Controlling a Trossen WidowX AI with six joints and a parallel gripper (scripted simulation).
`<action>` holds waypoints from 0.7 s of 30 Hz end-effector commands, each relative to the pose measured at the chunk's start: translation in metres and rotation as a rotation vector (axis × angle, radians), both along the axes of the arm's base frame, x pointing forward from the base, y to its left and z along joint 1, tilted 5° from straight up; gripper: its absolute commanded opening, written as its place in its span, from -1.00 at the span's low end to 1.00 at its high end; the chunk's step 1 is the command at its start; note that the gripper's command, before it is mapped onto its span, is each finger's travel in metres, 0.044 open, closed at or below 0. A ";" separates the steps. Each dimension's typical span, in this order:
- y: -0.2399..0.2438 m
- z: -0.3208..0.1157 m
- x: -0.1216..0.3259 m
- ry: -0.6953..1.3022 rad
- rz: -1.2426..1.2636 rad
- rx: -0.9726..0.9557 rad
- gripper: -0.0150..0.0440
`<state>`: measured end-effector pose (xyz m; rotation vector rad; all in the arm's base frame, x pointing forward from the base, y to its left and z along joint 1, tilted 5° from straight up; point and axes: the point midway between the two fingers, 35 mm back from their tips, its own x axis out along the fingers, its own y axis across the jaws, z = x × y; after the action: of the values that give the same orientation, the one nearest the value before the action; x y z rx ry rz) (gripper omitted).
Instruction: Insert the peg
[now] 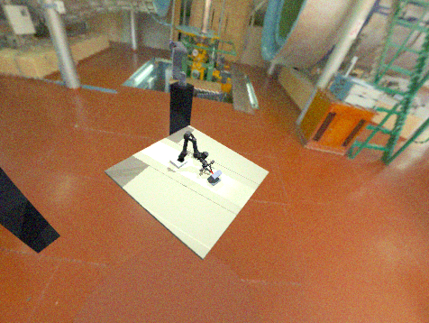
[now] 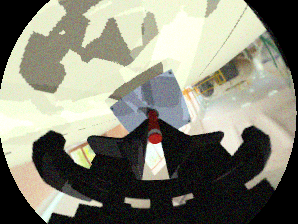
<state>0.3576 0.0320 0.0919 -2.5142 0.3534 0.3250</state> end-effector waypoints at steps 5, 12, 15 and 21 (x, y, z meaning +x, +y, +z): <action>0.000 0.001 0.005 -0.005 0.004 0.000 -0.49; 0.000 0.001 0.007 -0.005 0.004 0.000 -0.49; -0.001 0.000 0.005 -0.001 0.000 0.000 -0.49; -0.001 0.000 0.005 -0.001 0.000 0.000 -0.49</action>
<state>0.3631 0.0314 0.0916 -2.5141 0.3528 0.3232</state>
